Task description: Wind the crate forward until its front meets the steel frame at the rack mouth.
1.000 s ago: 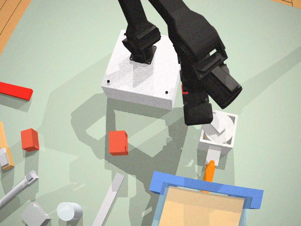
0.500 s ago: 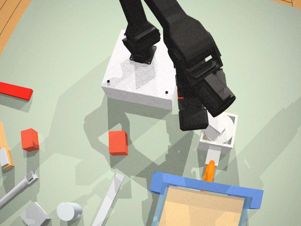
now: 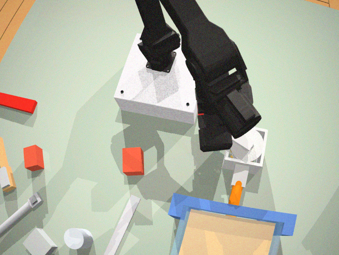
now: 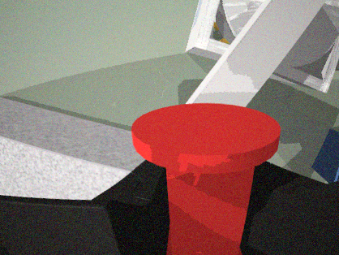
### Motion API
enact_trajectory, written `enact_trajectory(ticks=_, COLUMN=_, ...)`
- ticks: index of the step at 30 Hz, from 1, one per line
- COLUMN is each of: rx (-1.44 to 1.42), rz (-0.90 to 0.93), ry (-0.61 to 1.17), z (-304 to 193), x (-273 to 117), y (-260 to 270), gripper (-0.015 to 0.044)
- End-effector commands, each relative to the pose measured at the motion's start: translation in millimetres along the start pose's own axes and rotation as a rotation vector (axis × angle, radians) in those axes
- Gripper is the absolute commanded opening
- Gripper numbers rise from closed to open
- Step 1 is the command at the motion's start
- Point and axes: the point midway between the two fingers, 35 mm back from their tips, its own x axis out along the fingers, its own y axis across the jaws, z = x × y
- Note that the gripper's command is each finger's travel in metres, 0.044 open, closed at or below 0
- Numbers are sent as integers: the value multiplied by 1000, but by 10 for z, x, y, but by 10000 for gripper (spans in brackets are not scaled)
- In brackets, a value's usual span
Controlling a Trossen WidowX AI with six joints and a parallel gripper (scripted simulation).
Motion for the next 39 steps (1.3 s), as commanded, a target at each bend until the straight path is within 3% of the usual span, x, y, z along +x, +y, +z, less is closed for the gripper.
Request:
enact_trajectory(ticks=1, rx=3, rz=-4, ry=1, z=-6, x=0, y=-9, gripper=131)
enact_trajectory(ticks=13, rx=3, rz=-4, ry=1, z=-6, x=0, y=-9, gripper=440)
enact_trajectory(ticks=17, rx=3, rz=-4, ry=0, z=0, x=-65, y=-14, gripper=440)
enact_trajectory(ticks=24, rx=3, rz=-3, ry=-2, z=13, x=-633, y=12, gripper=440)
enact_trajectory(ticks=31, rx=3, rz=-8, ry=-5, z=-2, x=-730, y=47, gripper=440)
enact_trajectory(ticks=37, rx=5, rz=-44, ry=-24, z=-158, x=-1286, y=366, gripper=440)
enact_trajectory(ticks=39, rx=5, rz=-45, ry=-24, z=-167, x=-1310, y=385, gripper=440)
